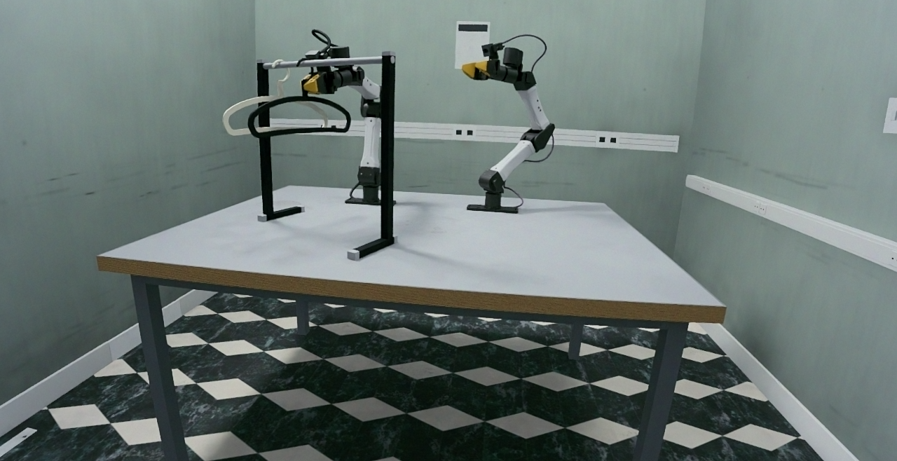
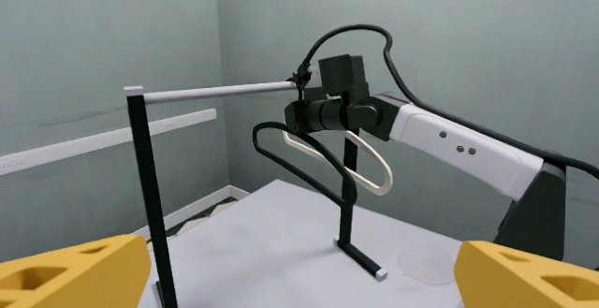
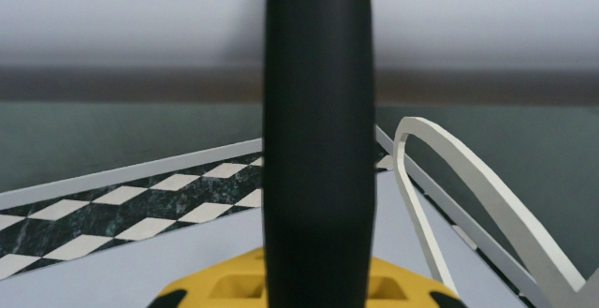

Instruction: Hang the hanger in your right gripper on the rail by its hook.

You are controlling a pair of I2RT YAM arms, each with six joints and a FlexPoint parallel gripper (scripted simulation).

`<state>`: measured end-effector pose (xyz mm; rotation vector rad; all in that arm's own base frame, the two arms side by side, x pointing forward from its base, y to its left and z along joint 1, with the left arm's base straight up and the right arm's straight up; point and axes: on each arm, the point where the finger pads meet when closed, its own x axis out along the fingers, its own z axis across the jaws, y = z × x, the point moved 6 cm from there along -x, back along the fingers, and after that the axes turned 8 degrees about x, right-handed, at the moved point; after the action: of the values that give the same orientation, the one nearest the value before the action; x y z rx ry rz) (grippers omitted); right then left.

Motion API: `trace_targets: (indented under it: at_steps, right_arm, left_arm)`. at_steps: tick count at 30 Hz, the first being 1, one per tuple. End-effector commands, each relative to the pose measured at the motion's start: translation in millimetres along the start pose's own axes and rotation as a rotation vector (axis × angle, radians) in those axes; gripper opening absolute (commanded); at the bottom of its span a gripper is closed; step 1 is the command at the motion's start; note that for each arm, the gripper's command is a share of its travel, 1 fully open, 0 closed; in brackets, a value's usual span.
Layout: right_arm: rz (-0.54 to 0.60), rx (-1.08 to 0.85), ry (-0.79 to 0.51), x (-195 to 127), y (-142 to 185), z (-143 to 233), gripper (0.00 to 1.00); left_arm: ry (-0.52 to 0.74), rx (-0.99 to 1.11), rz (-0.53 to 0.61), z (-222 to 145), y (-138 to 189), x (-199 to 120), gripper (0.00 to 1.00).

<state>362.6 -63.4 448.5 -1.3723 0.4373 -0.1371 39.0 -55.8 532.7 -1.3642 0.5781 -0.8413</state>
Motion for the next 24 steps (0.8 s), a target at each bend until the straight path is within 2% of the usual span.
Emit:
trace_targets:
  at_steps: [1, 10, 14, 16, 18, 24]
  right_arm:
    - [-0.027, 0.002, -0.005, 1, -4, -2, 0.00]
    - [-0.022, 0.005, 0.001, -3, -6, -1, 0.00]
    - [-0.002, 0.009, 0.009, -18, 2, -3, 0.44]
    - [-0.002, 0.009, 0.009, -18, 2, -3, 0.44]
    - [0.002, 0.009, 0.009, -28, 4, -3, 0.65]
    - [0.003, 0.009, 0.010, -67, 6, -4, 0.65]
  left_arm:
    - [-0.003, 0.004, 0.002, 0, 0, -7, 1.00]
    - [0.001, 0.000, 0.002, 0, 0, -2, 1.00]
    - [0.001, 0.000, 0.002, 0, 0, -2, 1.00]
    - [0.001, 0.000, 0.002, 0, 0, -2, 1.00]
    - [0.001, 0.000, 0.002, 0, 0, -2, 1.00]
    - [0.001, 0.000, 0.002, 0, 0, -2, 1.00]
